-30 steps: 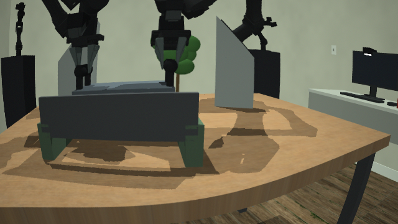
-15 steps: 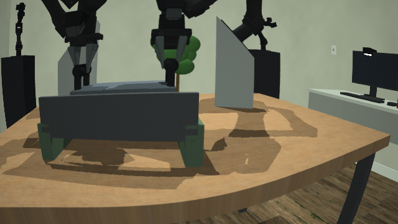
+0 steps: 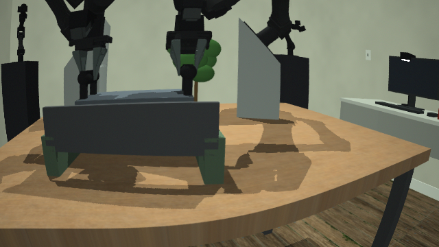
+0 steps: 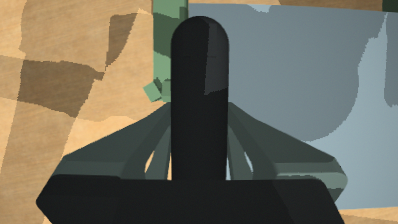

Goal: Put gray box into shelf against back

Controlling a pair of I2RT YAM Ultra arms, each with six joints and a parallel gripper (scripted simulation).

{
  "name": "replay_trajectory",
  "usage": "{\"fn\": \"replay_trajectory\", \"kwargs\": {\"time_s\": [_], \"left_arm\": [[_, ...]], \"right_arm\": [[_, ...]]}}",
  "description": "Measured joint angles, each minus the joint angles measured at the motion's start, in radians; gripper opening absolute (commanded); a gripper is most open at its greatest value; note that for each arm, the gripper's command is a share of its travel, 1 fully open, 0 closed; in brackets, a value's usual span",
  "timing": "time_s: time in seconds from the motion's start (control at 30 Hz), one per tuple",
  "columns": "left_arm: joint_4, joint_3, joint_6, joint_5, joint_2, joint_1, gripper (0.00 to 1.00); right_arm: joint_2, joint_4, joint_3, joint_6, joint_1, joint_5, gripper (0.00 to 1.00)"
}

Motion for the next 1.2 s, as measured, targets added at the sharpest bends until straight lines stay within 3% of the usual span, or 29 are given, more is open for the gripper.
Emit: {"fn": "replay_trajectory", "kwargs": {"time_s": [1.2], "left_arm": [[-0.045,0.133,0.068,0.016,0.029,0.037,0.14]], "right_arm": [[0.066,-0.084,0.179,-0.036,-0.027,0.002,0.14]]}}
